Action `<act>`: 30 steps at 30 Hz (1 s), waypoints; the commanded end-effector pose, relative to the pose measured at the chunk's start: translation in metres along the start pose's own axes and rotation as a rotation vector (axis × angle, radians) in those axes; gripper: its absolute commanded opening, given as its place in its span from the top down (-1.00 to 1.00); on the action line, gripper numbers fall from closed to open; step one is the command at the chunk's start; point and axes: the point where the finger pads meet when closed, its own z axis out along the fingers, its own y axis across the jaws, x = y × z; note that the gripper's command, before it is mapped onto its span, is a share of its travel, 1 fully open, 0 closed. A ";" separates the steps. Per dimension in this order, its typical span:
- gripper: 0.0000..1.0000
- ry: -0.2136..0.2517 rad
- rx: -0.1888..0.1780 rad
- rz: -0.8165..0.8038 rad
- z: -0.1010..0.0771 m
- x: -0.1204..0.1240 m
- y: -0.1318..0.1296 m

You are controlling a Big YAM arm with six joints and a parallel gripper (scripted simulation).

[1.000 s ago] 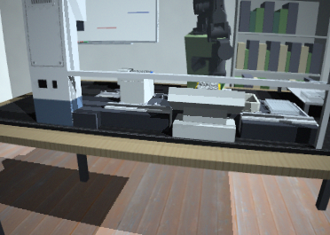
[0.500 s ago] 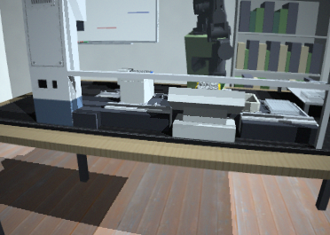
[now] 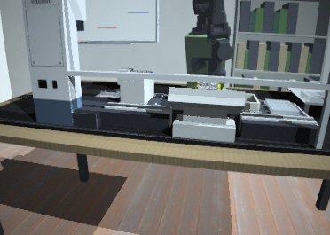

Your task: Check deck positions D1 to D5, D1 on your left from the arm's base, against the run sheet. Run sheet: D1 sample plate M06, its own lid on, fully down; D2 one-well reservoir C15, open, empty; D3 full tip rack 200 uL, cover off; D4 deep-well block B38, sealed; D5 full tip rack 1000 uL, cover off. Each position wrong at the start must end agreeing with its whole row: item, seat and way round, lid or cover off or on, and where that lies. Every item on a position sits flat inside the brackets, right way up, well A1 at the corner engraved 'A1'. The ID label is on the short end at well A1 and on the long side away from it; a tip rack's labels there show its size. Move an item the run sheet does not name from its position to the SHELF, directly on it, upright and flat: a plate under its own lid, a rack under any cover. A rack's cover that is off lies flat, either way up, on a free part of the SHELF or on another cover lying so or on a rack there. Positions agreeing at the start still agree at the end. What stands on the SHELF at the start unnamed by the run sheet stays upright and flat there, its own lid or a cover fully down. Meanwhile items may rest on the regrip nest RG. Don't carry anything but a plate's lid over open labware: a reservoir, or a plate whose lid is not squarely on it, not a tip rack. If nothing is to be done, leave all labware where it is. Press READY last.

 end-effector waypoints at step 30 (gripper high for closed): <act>1.00 -0.001 -0.007 0.001 0.007 -0.003 0.003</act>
